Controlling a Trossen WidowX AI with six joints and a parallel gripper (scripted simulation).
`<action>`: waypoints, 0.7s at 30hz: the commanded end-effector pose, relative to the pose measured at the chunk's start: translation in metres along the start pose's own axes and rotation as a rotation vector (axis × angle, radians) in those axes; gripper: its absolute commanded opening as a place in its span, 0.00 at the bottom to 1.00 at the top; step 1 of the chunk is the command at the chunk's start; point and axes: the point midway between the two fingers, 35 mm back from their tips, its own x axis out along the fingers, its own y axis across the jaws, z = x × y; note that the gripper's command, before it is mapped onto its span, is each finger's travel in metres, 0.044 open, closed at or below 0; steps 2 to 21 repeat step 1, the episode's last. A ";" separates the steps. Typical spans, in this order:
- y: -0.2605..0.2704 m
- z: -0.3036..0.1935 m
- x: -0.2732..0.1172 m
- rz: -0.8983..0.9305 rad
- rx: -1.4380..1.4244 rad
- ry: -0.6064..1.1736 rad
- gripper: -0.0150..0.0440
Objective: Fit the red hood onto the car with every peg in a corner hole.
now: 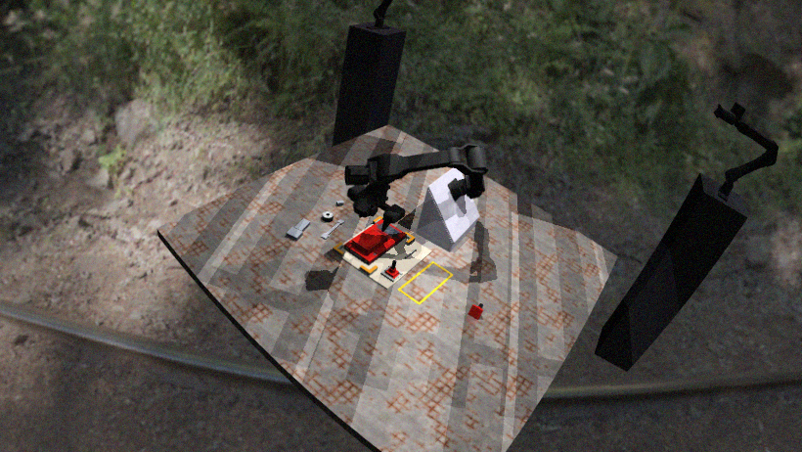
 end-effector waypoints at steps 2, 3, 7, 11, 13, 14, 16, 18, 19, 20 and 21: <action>0.000 0.000 -0.001 -0.004 -0.003 0.004 1.00; 0.000 0.000 -0.001 -0.004 -0.003 0.004 1.00; 0.000 0.000 -0.001 -0.004 -0.003 0.004 1.00; 0.000 0.000 -0.001 -0.004 -0.003 0.004 1.00; 0.000 0.000 -0.001 -0.004 -0.003 0.004 1.00; 0.000 0.000 -0.001 -0.004 -0.003 0.004 1.00; 0.000 0.000 -0.001 -0.004 -0.003 0.004 1.00; 0.000 0.000 -0.001 -0.004 -0.003 0.004 1.00; 0.000 0.000 -0.001 -0.004 -0.003 0.004 1.00; 0.000 0.000 -0.001 -0.004 -0.003 0.004 1.00; 0.000 0.000 -0.001 -0.004 -0.003 0.004 1.00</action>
